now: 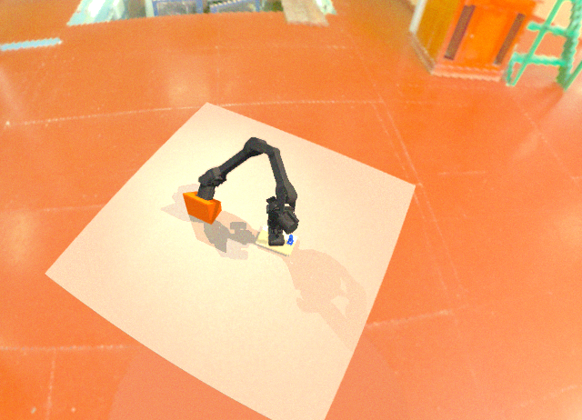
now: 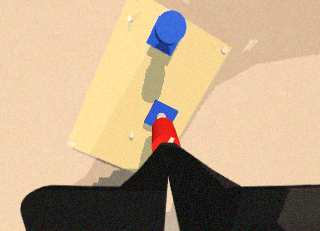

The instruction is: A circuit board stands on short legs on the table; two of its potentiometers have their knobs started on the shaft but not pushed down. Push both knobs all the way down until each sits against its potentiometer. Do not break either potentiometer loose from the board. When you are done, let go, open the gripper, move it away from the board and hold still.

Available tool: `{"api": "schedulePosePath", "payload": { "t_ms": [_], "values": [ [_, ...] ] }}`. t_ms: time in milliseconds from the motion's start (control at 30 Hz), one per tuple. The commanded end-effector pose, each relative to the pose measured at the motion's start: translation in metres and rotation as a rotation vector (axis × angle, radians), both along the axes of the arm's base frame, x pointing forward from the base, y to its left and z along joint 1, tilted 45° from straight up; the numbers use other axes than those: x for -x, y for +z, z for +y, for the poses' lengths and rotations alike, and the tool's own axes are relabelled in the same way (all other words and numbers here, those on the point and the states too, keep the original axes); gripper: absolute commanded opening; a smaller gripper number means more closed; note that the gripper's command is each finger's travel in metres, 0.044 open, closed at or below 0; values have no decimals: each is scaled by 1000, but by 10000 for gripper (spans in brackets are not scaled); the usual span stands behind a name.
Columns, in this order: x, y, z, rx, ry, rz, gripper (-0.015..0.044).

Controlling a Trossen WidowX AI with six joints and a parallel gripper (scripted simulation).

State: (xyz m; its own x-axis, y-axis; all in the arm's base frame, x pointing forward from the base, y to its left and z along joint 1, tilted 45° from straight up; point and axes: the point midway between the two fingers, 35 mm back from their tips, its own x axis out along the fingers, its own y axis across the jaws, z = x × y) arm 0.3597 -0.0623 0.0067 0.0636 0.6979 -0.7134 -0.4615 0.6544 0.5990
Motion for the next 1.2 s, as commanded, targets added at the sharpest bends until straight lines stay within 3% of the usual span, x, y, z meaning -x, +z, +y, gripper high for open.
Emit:
{"api": "schedulePosePath", "payload": {
  "t_ms": [0,1167],
  "values": [
    [0,-1,1,-4,-1,0,0],
    [-1,-12,13,-5,-1,0,0]
  ]
}}
